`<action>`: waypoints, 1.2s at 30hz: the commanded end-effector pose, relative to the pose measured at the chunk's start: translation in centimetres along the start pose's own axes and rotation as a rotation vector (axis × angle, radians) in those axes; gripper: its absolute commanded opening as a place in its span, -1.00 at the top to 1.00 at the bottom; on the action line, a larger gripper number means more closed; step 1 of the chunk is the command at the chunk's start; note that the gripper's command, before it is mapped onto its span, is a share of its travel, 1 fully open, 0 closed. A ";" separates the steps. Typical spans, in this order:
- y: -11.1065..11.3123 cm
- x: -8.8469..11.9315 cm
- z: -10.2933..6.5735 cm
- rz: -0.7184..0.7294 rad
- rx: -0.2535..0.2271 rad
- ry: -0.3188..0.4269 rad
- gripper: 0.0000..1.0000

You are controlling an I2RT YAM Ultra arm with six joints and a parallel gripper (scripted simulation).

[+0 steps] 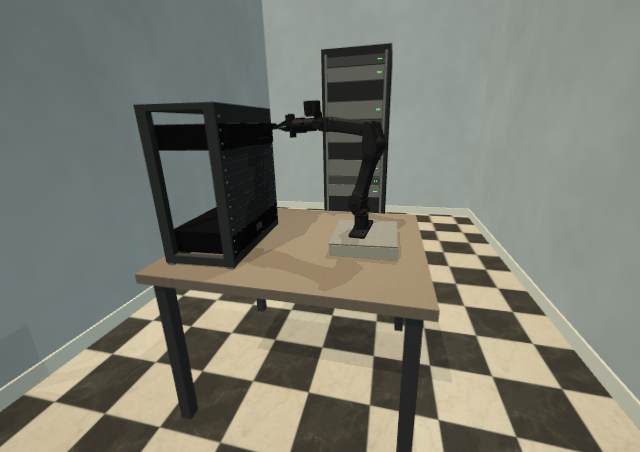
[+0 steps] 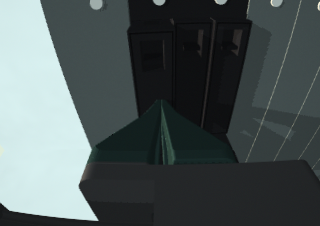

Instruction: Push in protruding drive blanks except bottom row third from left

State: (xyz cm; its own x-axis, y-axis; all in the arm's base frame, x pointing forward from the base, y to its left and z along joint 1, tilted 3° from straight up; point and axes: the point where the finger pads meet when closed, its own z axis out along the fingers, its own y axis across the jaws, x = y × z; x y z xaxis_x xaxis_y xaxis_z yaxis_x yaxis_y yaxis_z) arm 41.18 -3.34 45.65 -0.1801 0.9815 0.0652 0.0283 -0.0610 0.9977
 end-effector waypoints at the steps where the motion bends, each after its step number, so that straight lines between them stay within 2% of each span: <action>1: 3.0 0.7 -0.3 -0.049 -0.071 0.002 1.00; 12: 3.0 0.7 -0.3 -0.049 -0.071 0.002 1.00; 14: 2.5 0.4 0.2 -0.043 -0.059 0.001 1.00; 22: 2.9 0.5 1.1 -0.043 -0.059 0.001 1.00; 36: 3.3 0.7 0.7 -0.048 -0.070 0.002 1.00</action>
State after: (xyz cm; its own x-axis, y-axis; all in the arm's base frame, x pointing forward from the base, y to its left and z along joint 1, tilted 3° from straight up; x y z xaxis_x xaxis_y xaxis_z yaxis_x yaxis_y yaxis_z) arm 42.19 -3.16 45.69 -0.1790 0.9814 0.0700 0.0401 -0.0638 0.9972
